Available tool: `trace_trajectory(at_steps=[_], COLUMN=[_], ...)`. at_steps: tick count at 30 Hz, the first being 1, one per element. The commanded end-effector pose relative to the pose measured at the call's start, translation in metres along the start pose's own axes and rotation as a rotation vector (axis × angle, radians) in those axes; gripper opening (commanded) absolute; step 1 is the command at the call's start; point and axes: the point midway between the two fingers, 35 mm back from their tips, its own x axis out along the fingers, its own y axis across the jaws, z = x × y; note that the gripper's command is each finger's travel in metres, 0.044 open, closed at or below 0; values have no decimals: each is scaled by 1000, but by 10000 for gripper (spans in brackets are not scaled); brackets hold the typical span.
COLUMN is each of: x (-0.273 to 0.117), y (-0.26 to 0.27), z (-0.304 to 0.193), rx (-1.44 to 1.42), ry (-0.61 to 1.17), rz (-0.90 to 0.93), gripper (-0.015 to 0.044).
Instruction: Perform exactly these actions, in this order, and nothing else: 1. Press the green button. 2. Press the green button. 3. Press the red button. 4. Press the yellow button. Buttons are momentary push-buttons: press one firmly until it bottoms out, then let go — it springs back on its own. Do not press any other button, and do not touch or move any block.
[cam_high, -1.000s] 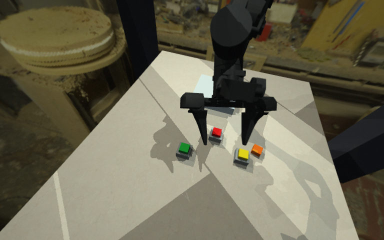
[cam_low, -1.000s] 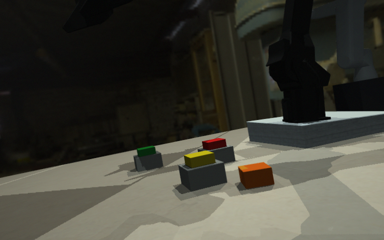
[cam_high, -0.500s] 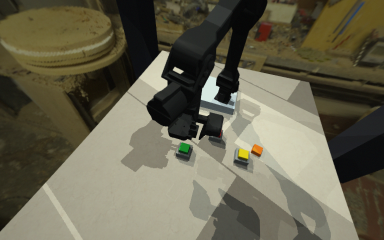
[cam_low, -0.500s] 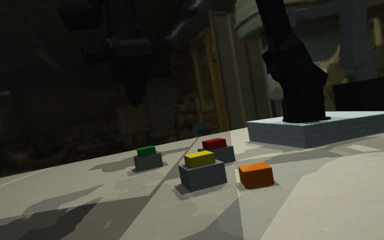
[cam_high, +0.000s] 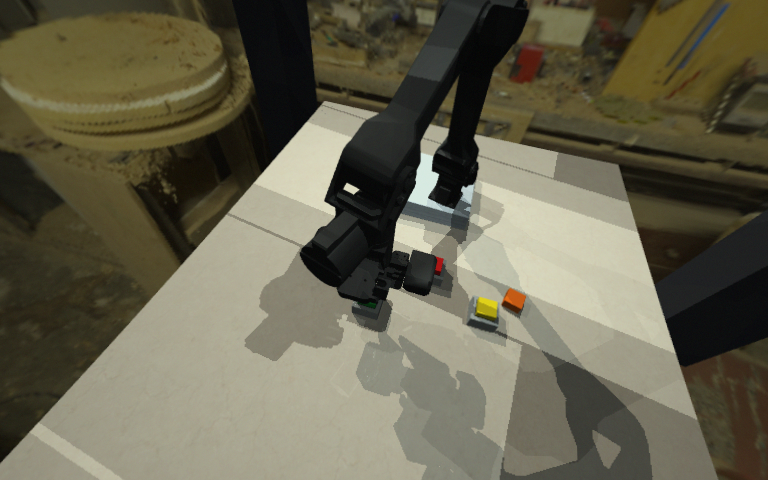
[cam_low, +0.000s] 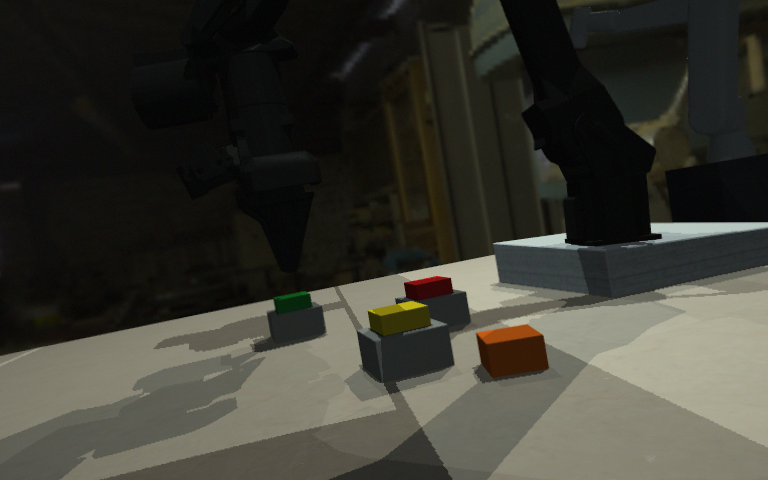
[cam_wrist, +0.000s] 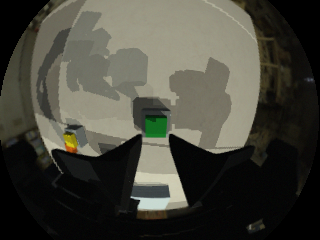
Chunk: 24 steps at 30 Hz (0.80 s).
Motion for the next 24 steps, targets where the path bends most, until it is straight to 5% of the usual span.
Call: trace_trajectory(at_steps=[1,24], x=[-1,22], y=[-1,-1], z=[1,2], rx=[5,5], ry=[-11,-11], rz=[-8,-8], gripper=[20,20])
